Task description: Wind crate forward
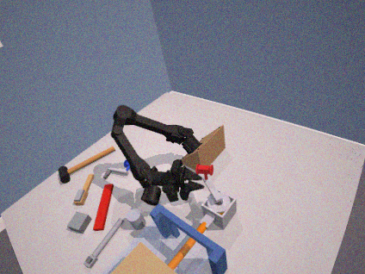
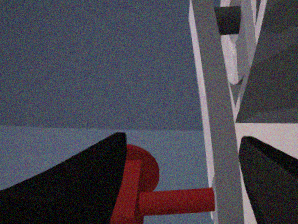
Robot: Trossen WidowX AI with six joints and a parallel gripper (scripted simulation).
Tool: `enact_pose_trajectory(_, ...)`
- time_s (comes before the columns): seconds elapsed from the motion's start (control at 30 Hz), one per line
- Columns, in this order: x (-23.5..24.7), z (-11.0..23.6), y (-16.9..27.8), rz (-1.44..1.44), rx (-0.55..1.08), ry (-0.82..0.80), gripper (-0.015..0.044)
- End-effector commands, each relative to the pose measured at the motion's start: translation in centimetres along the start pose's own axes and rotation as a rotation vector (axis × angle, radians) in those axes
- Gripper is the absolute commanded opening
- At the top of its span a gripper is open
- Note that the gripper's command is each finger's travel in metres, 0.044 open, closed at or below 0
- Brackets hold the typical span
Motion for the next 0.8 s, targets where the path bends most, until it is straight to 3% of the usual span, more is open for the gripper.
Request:
enact_pose_trajectory(0.0,0.6,4.6,0.4,0.019,-0.005,-0.008,0.024)
enact_pose_trajectory(0.4,1.3,4.6,0.1,0.018,-0.006,-0.005,0.024)
enact_pose_trajectory(0.67,10.1,4.1,-1.8,0.012,-0.004,-0.015,0.024)
enact_pose_trajectory(0.77,10.4,4.0,-1.8,0.012,-0.003,-0.017,0.024)
Point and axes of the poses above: the point midway between the two fingers, 35 mm back from their tips, its own z axis back along the fingers, its own x axis across the jaws, y = z × x, the point moved 3 cm from there along z, back along the fingers, and after that the axes turned 14 degrees about z, right-handed, at the moved point
